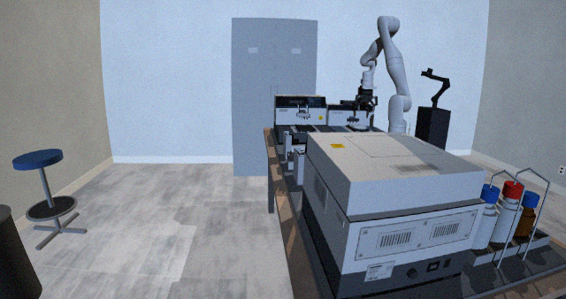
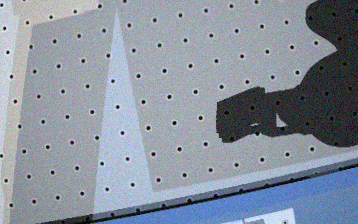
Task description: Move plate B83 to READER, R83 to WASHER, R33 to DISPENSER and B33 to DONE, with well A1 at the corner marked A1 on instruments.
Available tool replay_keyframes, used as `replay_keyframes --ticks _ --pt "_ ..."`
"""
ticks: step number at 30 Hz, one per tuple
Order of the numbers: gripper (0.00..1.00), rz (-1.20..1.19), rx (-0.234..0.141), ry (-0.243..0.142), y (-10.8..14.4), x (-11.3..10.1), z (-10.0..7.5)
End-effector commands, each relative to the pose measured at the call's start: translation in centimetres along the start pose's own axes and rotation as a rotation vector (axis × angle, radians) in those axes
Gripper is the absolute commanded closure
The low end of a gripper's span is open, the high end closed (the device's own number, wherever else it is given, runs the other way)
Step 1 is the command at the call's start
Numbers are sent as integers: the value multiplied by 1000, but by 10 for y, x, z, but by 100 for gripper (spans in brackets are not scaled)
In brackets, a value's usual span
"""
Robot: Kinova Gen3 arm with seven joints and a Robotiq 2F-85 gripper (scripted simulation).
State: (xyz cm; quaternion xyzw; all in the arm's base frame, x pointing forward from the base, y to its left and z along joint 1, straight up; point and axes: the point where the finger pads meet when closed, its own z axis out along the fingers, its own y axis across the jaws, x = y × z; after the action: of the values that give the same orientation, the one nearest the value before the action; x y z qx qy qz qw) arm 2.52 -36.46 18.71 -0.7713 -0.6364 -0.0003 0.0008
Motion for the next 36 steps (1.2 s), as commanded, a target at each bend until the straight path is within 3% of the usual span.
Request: replay_keyframes --ticks 1,4,20,23,36 --pt "0 0 0 -2 -1 5 -1" --pt "0 111 0 -2 -1 15 -1" --pt "0 111 0 -2 -2 62 -1" --pt "0 221 -1 -2 4 70 0" --pt "0 221 -1 -2 27 98 0"
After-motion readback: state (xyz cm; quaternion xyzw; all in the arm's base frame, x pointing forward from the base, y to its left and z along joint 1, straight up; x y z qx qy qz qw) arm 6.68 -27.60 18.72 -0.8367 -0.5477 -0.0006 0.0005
